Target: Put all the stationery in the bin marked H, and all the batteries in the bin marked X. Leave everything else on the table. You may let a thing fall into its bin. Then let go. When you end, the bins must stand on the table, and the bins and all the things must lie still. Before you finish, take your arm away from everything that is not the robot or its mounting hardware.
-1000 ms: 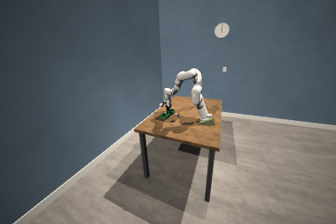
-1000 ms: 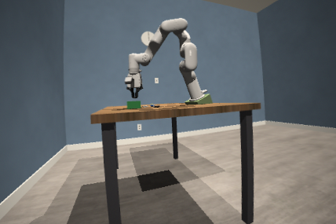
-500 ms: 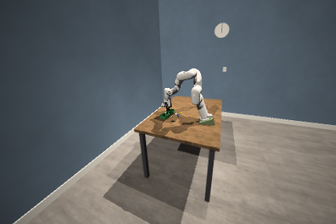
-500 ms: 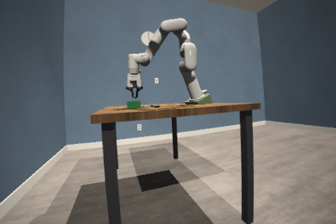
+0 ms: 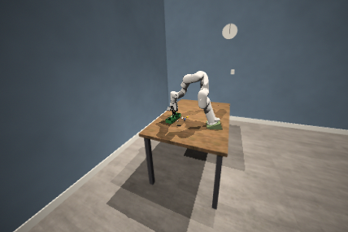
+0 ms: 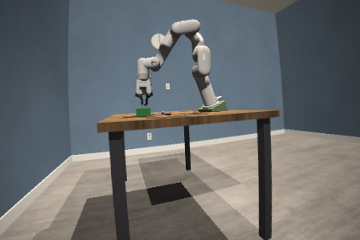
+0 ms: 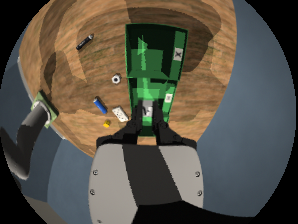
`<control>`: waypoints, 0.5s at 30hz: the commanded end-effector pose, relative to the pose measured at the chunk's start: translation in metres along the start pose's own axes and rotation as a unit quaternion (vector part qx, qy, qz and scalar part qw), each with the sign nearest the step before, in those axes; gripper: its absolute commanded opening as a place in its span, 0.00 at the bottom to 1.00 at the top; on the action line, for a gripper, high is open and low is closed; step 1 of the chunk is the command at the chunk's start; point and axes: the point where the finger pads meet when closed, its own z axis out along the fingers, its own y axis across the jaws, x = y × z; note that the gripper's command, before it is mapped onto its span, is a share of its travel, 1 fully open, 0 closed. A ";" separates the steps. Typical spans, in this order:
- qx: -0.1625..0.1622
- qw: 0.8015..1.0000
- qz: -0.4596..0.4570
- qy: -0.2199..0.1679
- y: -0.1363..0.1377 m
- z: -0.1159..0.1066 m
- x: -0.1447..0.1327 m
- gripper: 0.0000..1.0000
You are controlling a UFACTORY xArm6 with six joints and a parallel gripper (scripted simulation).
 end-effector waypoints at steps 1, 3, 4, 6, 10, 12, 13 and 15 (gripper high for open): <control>-0.001 1.000 0.000 0.000 0.001 0.004 0.000 0.00; -0.001 1.000 0.000 0.000 0.001 0.008 0.000 0.00; -0.001 1.000 0.000 0.000 0.001 0.010 0.000 0.00; -0.001 1.000 0.000 0.000 0.001 0.014 0.000 0.00; -0.001 1.000 0.000 0.000 0.001 0.022 0.000 0.00; -0.001 1.000 0.000 0.000 0.001 0.026 0.000 0.00; -0.001 1.000 0.000 0.000 0.001 0.028 0.000 0.00; -0.001 1.000 0.000 0.000 0.001 0.032 0.000 0.00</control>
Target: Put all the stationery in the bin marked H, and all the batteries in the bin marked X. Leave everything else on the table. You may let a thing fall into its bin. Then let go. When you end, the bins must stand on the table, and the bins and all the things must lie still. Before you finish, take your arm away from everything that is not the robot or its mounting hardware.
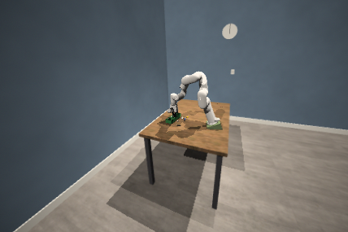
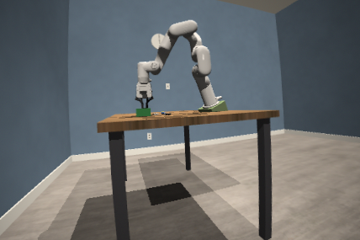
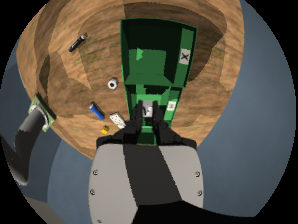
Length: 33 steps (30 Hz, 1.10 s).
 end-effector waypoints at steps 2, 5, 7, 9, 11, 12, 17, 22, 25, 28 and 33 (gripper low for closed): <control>-0.002 1.000 0.000 0.000 0.002 0.009 0.000 0.00; -0.002 1.000 0.000 0.000 0.002 0.013 0.000 0.00; -0.002 1.000 0.000 0.000 0.002 0.017 0.000 0.00; -0.002 1.000 0.000 0.000 0.002 0.021 0.000 0.00; -0.002 1.000 0.000 0.000 0.002 0.023 0.000 0.00; -0.002 1.000 0.000 0.000 0.002 0.023 0.000 0.00; -0.002 1.000 0.000 0.000 0.002 0.023 0.000 0.00; -0.002 1.000 0.000 0.000 0.002 0.023 0.000 0.00; -0.002 1.000 0.000 0.000 0.002 0.023 0.000 0.00; -0.002 1.000 0.000 0.000 0.002 0.023 0.000 0.29; -0.002 1.000 0.000 0.000 0.002 0.023 0.000 0.29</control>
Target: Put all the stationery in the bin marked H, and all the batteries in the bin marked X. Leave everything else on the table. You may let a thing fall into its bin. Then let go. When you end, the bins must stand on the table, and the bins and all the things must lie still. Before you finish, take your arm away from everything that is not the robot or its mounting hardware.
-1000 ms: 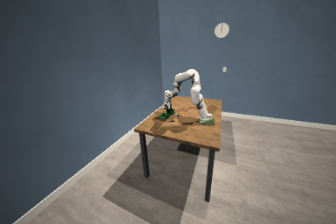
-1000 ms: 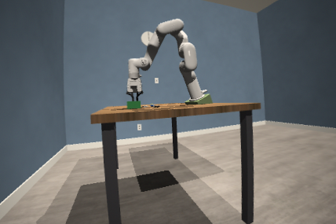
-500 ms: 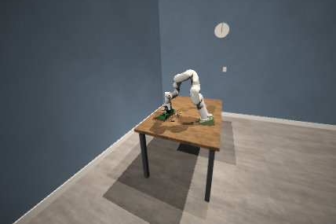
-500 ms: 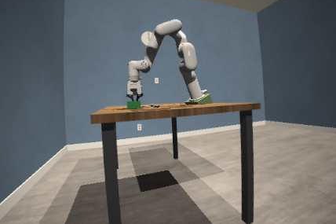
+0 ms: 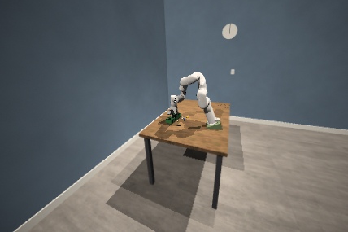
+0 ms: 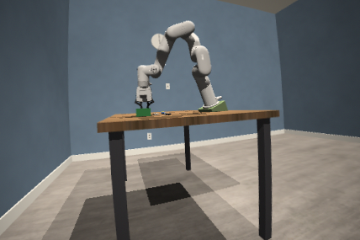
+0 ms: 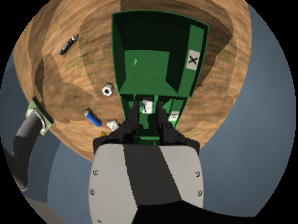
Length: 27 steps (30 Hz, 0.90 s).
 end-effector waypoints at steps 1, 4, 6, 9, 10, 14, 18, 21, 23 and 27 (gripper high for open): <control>-0.002 1.000 0.000 0.000 0.001 -0.001 0.000 0.29; -0.002 1.000 0.000 0.000 0.001 -0.001 0.000 0.29; -0.002 1.000 0.000 0.000 0.001 -0.001 0.000 0.29; -0.002 1.000 0.000 0.000 0.001 -0.001 0.000 0.29; -0.002 1.000 0.000 0.000 0.001 -0.001 0.000 0.29; -0.002 1.000 0.000 0.000 0.001 -0.006 0.000 0.29; -0.002 1.000 0.000 0.000 0.001 -0.012 0.000 0.29; -0.002 1.000 0.000 0.000 0.001 -0.013 0.000 0.29; -0.002 1.000 0.000 0.000 0.001 -0.016 0.000 0.29; -0.002 1.000 0.000 0.000 0.001 -0.021 0.000 0.29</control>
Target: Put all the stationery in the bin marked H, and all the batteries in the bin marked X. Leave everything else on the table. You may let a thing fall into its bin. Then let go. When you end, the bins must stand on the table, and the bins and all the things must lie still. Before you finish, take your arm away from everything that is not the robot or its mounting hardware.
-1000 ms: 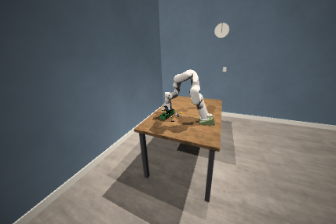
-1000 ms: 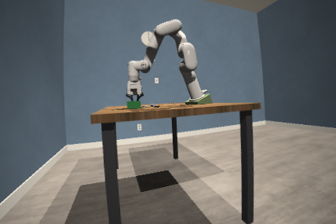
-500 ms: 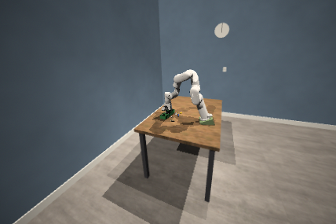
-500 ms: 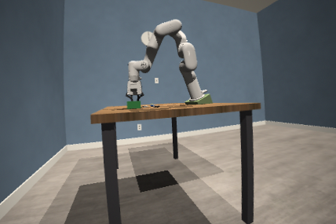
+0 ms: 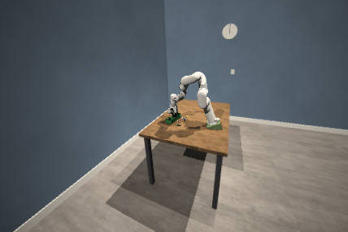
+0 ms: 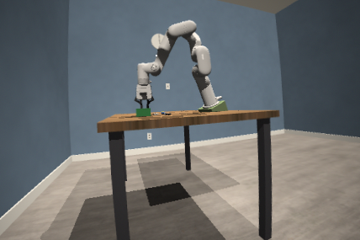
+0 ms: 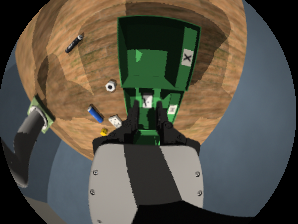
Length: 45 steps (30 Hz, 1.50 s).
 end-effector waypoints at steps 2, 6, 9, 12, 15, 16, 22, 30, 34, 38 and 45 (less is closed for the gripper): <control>-0.002 1.000 0.000 0.000 0.002 -0.009 0.000 0.29; -0.002 1.000 0.000 0.000 0.002 -0.014 0.000 0.29; -0.002 1.000 0.000 0.000 0.002 -0.021 0.000 0.29; -0.002 1.000 0.000 0.000 0.002 -0.026 0.000 0.29; -0.002 1.000 0.000 0.000 0.001 -0.038 0.000 0.29; -0.002 1.000 0.000 0.000 0.002 -0.038 0.000 0.29; -0.002 1.000 0.000 0.000 0.001 -0.038 0.000 0.29; -0.002 0.995 -0.100 0.000 -0.023 -0.038 0.022 0.23; -0.001 0.988 -0.156 0.000 -0.048 -0.039 0.045 0.23; 0.000 0.977 -0.213 0.000 -0.073 -0.040 0.067 0.23; 0.002 0.959 -0.284 0.002 -0.104 -0.040 0.095 0.23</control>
